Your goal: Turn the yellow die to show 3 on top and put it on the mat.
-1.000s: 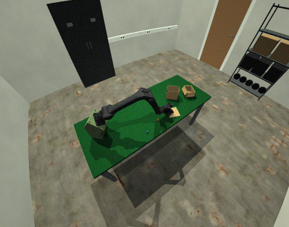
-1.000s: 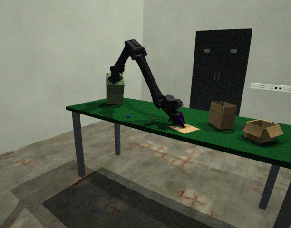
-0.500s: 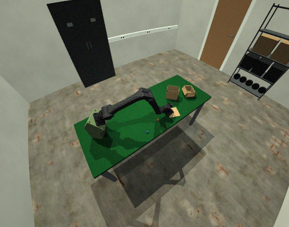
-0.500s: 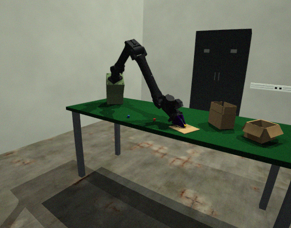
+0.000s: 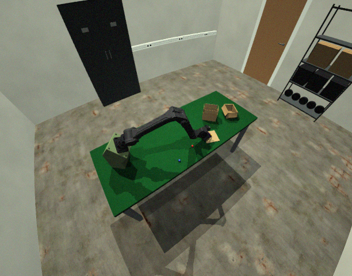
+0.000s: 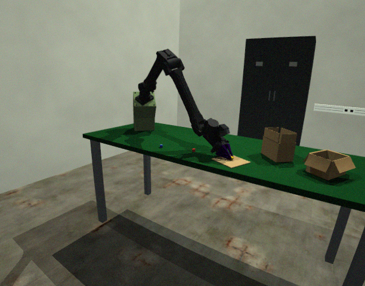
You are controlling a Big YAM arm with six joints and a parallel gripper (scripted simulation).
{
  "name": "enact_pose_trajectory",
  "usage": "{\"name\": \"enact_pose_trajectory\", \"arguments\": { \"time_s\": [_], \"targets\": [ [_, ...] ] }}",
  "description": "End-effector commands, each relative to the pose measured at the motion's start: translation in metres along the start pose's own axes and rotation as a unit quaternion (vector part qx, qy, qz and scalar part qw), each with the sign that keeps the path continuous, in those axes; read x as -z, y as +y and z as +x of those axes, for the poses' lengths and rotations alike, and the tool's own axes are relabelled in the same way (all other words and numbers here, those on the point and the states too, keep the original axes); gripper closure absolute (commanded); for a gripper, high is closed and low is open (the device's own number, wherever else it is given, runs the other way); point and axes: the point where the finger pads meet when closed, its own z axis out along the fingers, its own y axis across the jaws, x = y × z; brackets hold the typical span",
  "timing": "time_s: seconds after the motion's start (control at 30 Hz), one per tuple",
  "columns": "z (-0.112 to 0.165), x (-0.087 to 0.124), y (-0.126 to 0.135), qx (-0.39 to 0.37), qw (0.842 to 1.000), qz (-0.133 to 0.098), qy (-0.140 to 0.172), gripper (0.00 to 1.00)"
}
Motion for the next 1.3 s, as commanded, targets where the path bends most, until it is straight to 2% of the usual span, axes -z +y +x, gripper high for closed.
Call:
{"name": "enact_pose_trajectory", "arguments": {
  "time_s": [0.0,1.1,1.13,1.27],
  "targets": [
    [-0.0245,-0.0112,-0.0128,-0.006,1.000,0.011,-0.028,0.89],
    [-0.0245,-0.0112,-0.0128,-0.006,1.000,0.011,-0.028,0.89],
    [-0.0245,-0.0112,-0.0128,-0.006,1.000,0.011,-0.028,0.86],
    [-0.0245,-0.0112,-0.0128,-0.006,1.000,0.011,-0.028,0.86]
  ]
}}
